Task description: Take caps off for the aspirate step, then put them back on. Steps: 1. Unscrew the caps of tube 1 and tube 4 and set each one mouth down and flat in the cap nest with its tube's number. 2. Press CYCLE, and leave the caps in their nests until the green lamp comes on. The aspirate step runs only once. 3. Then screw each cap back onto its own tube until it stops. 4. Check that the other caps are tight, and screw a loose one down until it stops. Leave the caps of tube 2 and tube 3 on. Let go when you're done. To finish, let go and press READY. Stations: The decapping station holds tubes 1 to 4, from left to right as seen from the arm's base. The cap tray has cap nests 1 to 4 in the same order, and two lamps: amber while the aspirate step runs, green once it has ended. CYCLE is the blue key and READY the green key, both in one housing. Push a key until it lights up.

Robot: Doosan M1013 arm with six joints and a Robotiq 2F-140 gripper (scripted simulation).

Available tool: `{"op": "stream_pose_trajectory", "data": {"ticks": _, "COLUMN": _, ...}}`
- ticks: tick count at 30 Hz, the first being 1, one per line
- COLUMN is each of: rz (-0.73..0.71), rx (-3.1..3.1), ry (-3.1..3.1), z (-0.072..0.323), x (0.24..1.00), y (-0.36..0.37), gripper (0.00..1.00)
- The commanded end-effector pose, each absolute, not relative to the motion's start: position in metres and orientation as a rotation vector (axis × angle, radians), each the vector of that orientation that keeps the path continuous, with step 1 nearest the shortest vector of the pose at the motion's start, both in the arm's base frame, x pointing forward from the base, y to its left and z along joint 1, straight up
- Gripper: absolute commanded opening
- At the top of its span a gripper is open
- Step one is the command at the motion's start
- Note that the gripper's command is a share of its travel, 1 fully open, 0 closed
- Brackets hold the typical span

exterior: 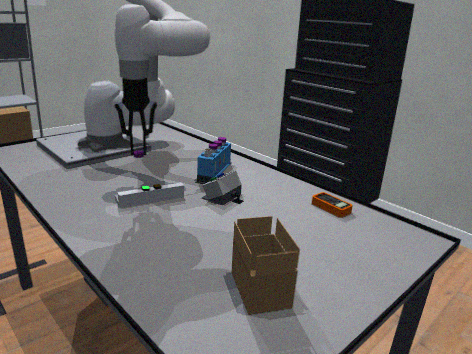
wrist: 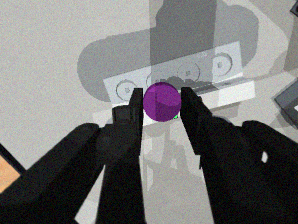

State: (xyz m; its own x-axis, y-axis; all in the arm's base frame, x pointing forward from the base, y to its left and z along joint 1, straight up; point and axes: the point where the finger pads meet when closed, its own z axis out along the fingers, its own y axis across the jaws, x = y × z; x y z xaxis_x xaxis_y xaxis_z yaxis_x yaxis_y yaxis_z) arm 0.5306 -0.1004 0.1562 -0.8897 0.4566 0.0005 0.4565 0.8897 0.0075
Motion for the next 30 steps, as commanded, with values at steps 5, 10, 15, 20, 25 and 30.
{"op": "stream_pose_trajectory", "data": {"ticks": 5, "rz": -0.002, "rx": 0.755, "ry": 3.048, "z": 0.157, "x": 0.533, "y": -0.035, "gripper": 0.3}}
{"op": "stream_pose_trajectory", "data": {"ticks": 10, "rz": -0.002, "rx": 0.755, "ry": 3.048, "z": 0.157, "x": 0.534, "y": -0.012, "gripper": 0.3}}
{"op": "stream_pose_trajectory", "data": {"ticks": 15, "rz": -0.002, "rx": 0.755, "ry": 3.048, "z": 0.157, "x": 0.535, "y": 0.03, "gripper": 0.3}}
{"op": "stream_pose_trajectory", "data": {"ticks": 20, "rz": -0.002, "rx": 0.755, "ry": 3.048, "z": 0.157, "x": 0.536, "y": 0.068, "gripper": 0.3}}
{"op": "stream_pose_trajectory", "data": {"ticks": 25, "rz": -0.002, "rx": 0.755, "ry": 3.048, "z": 0.157, "x": 0.537, "y": 0.106, "gripper": 0.3}}
{"op": "stream_pose_trajectory", "data": {"ticks": 30, "rz": -0.002, "rx": 0.755, "ry": 3.048, "z": 0.156, "x": 0.538, "y": 0.131, "gripper": 0.3}}
